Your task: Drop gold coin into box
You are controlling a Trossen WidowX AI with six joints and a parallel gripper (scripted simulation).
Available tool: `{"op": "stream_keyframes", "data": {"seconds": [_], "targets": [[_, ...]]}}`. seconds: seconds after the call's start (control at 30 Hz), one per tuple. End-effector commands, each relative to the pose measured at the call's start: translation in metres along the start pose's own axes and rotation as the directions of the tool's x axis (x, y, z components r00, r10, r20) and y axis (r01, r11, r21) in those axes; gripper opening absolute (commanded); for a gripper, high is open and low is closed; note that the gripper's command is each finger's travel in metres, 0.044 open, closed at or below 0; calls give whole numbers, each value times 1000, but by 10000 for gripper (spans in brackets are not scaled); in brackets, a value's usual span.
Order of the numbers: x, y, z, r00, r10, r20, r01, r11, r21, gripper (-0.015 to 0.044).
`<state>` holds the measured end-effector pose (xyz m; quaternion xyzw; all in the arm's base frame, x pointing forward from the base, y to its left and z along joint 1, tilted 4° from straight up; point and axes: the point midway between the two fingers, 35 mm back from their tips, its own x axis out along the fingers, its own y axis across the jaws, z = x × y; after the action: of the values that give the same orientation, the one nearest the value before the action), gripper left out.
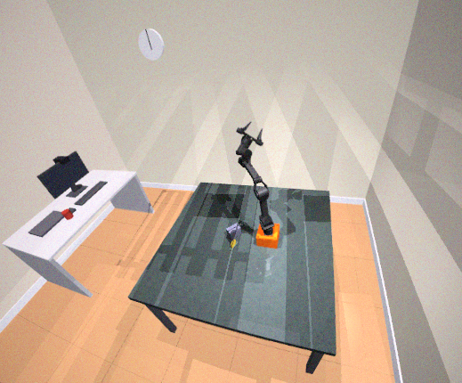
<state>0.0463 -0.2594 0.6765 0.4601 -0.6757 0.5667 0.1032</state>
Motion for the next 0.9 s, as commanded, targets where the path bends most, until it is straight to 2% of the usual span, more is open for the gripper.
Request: {"op": "stream_keyframes", "data": {"seconds": [0.0, 0.27, 0.4, 0.57, 0.63, 0.7, 0.73, 0.87], "targets": [[-1, -1, 1, 1000, -2, 4, 2, 1000, -5, 374], [-37, -36, 41, 974, -135, 184, 180, 950, -256, 164], [-66, -58, 72, 921, -230, 313, 358, 815, -456, 161], [-126, -87, 115, 783, -365, 504, 622, 455, -637, 161], [-151, -95, 128, 718, -406, 565, 689, 296, -661, 161], [-176, -106, 124, 660, -477, 580, 737, 263, -622, 161], [-176, -106, 124, 660, -478, 580, 737, 263, -622, 161], [-221, -116, 138, 529, -534, 659, 778, -4, -628, 161]]}}
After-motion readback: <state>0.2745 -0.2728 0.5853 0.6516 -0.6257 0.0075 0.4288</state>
